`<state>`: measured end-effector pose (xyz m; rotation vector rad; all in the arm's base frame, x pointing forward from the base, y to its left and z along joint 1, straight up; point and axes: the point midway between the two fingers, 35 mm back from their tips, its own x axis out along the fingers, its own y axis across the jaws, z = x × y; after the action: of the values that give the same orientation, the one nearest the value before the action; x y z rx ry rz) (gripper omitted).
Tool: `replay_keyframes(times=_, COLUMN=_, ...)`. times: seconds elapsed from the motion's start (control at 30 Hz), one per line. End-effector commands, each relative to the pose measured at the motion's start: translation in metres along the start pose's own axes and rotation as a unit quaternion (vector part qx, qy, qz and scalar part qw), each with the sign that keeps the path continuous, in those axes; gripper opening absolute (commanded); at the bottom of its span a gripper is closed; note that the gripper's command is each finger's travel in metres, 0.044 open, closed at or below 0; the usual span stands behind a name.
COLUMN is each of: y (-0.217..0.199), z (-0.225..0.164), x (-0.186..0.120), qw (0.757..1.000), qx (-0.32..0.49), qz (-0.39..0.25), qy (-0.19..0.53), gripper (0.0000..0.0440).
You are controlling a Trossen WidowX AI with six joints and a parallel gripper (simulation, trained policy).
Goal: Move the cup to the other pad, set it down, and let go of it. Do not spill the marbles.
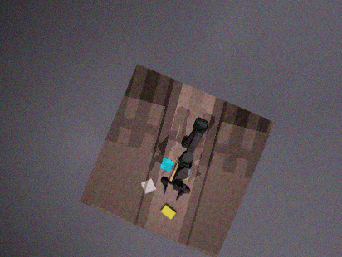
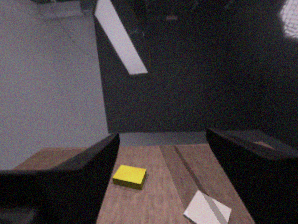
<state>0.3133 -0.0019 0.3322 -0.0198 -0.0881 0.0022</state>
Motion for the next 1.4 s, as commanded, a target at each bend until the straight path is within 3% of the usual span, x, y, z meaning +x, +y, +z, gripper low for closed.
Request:
replay_keyframes(times=0.0, y=0.000, z=0.001, x=0.000, qw=1.000, qx=0.001, qz=0.000, qy=0.000, gripper=0.0374)
replay_keyframes(times=0.4, y=0.003, z=0.003, x=-0.002, qw=0.999, qx=0.025, qz=0.001, qy=0.031, gripper=0.0073)
replay_keyframes(times=0.5, y=0.005, z=0.002, x=-0.001, qw=0.998, qx=0.038, qz=0.003, qy=0.044, gripper=0.0080)
replay_keyframes(times=0.7, y=0.011, z=0.005, x=0.002, qw=0.995, qx=0.069, qz=0.009, qy=0.067, gripper=0.0157)
replay_keyframes(times=1.37, y=0.032, z=0.005, x=0.011, qw=0.968, qx=0.183, qz=0.014, qy=0.170, gripper=0.0141)
